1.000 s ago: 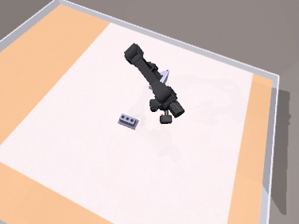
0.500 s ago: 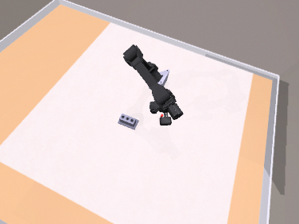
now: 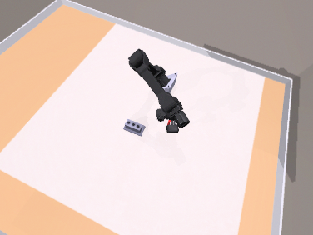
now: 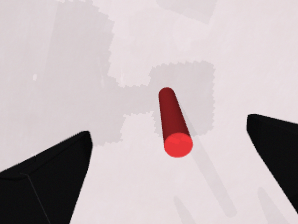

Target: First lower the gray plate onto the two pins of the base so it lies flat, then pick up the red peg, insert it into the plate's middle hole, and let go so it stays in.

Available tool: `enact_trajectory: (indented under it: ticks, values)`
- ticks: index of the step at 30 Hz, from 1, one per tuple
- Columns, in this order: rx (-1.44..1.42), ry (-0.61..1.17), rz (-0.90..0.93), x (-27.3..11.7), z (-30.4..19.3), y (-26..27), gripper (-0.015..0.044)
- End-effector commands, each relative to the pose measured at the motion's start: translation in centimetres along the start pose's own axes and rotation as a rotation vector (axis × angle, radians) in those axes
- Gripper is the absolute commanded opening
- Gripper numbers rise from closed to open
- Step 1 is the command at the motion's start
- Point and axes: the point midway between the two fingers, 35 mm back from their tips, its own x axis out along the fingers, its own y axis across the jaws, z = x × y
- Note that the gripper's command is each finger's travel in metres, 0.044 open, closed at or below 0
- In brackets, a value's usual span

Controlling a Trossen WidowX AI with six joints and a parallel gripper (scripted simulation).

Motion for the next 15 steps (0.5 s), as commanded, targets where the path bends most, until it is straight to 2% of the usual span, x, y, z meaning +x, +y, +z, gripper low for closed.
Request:
enact_trajectory:
  ticks: [1, 12, 15]
  values:
    - [-0.006, -0.006, -0.003, 0.7, 0.0, -0.2, 0.044]
    - [-0.006, -0.007, -0.003, 2.2, 0.0, -0.3, 0.044]
    - [-0.006, -0.007, -0.003, 2.2, 0.0, -0.3, 0.0361]
